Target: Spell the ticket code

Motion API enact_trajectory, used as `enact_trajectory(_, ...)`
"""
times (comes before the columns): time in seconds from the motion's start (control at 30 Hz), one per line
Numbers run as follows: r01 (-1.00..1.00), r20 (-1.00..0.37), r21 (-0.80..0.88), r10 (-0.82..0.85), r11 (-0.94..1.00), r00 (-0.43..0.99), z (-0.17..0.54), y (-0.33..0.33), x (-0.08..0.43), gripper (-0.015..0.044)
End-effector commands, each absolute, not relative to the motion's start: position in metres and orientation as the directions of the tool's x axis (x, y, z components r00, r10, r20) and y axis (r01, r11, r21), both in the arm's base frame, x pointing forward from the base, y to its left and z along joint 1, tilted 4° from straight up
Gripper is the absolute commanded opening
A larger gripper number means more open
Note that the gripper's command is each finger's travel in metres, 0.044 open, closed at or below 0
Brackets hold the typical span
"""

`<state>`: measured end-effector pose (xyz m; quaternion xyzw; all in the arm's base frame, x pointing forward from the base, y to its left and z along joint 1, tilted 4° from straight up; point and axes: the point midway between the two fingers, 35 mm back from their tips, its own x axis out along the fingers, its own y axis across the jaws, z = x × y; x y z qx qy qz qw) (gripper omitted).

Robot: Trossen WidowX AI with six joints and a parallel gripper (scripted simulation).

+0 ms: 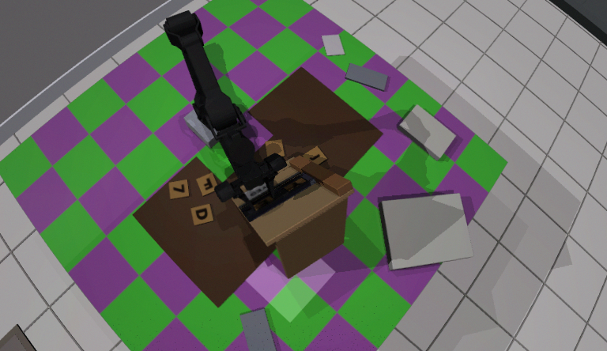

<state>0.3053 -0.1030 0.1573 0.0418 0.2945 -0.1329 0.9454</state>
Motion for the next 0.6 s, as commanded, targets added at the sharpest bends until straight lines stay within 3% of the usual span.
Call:
enact_trajectory(0.0, 0.279, -0.568, 0.002, -0.229, 0.96, 0.791, 0.1572, -0.101, 0.3057, 0.0)
enact_trajectory(0.57, 0.279, -0.568, 0.003, -0.229, 0.96, 0.791, 0.1571, -0.0932, 0.3079, 0.0)
